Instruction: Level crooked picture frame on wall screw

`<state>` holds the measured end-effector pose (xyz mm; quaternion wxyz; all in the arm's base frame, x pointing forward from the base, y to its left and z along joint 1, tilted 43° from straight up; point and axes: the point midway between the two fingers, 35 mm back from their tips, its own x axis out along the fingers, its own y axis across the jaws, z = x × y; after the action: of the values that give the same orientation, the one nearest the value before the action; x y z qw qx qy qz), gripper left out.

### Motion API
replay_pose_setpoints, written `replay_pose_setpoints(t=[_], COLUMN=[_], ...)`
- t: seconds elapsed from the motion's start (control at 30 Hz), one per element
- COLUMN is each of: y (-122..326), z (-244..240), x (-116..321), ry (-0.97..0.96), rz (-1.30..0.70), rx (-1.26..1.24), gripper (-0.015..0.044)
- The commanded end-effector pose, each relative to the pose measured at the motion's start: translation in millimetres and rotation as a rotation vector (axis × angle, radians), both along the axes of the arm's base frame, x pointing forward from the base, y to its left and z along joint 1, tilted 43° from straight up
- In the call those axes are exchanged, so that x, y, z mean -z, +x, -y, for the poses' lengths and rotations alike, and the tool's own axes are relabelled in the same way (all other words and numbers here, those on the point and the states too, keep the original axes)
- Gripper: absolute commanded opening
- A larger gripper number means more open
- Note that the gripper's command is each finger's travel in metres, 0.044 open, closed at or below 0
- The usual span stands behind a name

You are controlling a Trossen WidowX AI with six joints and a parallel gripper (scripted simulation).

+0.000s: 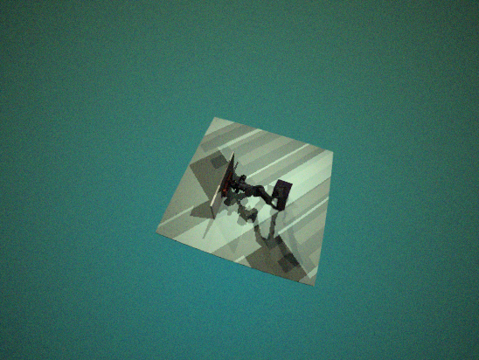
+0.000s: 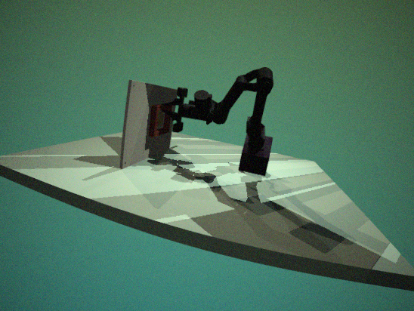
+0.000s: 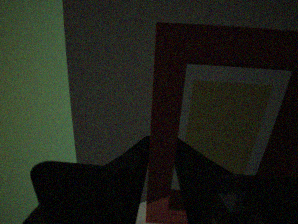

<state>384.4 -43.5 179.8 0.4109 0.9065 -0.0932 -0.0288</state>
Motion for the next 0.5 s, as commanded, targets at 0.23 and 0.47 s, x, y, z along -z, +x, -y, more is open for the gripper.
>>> replay_pose_setpoints(t=[0.23, 0.47], y=[0.0, 0.1], z=[-0.5, -0.2], x=[0.6, 0.5], ry=[0.057, 0.041], rz=[0.013, 0.008], rx=[-0.001, -0.002], gripper=[0.0, 0.0184])
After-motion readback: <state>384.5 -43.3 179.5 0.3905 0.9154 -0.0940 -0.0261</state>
